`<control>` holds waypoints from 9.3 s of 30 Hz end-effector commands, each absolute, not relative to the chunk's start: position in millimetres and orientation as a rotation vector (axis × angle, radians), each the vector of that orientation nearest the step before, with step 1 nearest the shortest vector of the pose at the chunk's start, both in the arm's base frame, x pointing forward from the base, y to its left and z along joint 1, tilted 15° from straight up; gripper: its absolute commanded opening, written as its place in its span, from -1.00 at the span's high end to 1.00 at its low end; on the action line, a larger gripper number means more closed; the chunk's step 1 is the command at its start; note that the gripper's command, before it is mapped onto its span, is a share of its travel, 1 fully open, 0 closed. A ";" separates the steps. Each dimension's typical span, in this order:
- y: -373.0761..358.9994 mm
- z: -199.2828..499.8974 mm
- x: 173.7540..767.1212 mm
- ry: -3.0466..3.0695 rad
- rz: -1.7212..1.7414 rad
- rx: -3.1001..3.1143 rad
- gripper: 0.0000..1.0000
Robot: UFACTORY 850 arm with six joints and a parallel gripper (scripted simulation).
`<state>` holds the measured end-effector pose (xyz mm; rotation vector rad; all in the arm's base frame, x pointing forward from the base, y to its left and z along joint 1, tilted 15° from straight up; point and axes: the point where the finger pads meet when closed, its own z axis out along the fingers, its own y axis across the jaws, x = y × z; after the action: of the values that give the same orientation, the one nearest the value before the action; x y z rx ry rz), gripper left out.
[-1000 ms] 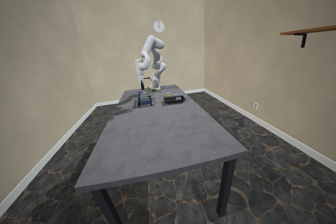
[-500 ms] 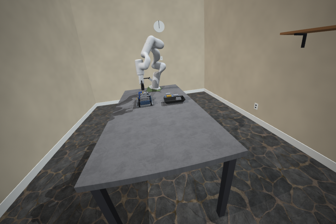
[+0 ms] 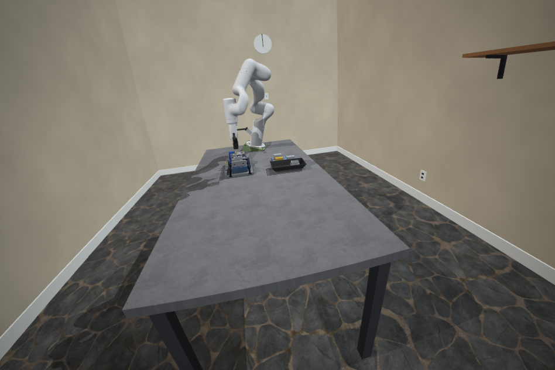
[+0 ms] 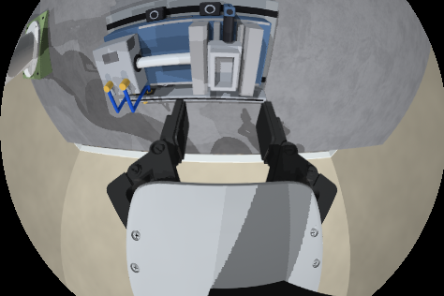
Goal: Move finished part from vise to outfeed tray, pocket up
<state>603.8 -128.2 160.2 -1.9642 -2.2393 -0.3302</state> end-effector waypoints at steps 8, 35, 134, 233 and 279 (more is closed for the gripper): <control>-128.6 161.2 604.6 -2.241 -0.332 -1.965 -0.37; -122.9 140.5 605.6 -2.240 -0.332 -1.965 -0.37; -111.7 98.9 608.4 -2.240 -0.332 -1.965 -0.37; -108.4 86.7 608.9 -2.240 -0.332 -1.965 1.00; -119.4 127.7 607.3 -2.240 -0.332 -1.965 1.00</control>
<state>606.5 -118.2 123.9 -1.9633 -2.2383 -0.3301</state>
